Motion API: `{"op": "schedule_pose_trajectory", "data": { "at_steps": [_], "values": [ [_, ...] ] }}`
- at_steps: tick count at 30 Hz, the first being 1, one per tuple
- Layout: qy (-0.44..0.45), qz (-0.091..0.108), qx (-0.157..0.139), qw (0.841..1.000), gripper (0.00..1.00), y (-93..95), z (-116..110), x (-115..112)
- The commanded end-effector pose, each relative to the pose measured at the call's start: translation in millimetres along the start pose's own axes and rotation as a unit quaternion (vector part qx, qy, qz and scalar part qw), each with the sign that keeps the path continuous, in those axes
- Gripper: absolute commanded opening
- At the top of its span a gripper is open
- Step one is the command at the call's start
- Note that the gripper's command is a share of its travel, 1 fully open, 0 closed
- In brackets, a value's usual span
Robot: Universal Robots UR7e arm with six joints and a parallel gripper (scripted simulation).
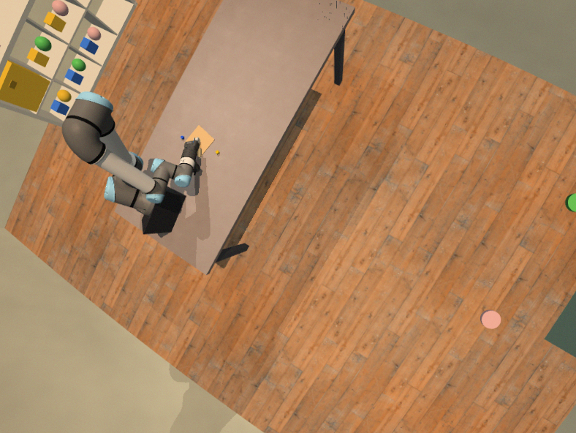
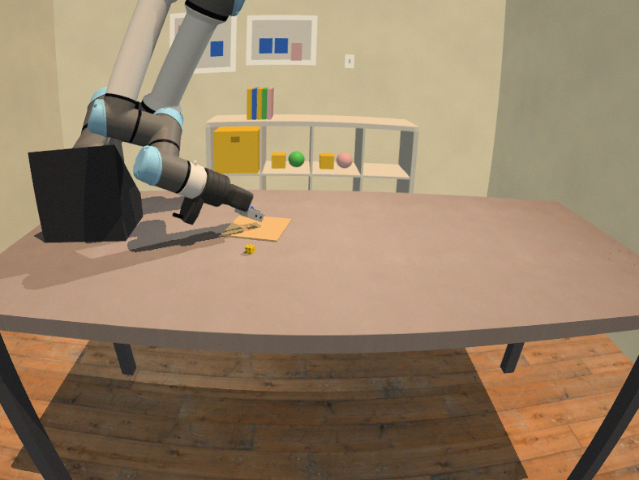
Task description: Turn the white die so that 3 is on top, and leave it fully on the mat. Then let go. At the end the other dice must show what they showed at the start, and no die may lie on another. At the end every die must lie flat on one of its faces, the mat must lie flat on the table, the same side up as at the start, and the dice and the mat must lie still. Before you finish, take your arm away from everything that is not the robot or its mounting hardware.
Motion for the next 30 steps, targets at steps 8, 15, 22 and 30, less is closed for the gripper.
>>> {"op": "schedule_pose_trajectory", "data": {
  "at_steps": [8, 15, 22, 30],
  "values": [
    [0.000, 0.000, 0.000, 1.000, 0.34, -0.1, -0.2, -0.3],
    [0.000, 0.000, 0.000, 1.000, 0.34, 0.6, 1.0, -0.3],
    [0.000, 0.000, 0.000, 1.000, 0.34, 2.7, 5.0, -0.3],
    [0.000, 0.000, 0.000, 1.000, 0.34, 4.5, 8.4, -0.3]
  ]
}}
Point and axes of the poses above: the point where the finger pads meet when closed, its own y axis out along the fingers, its own x axis across the jaws, z = x × y, the point moved 4 cm from there along -y, back along the fingers
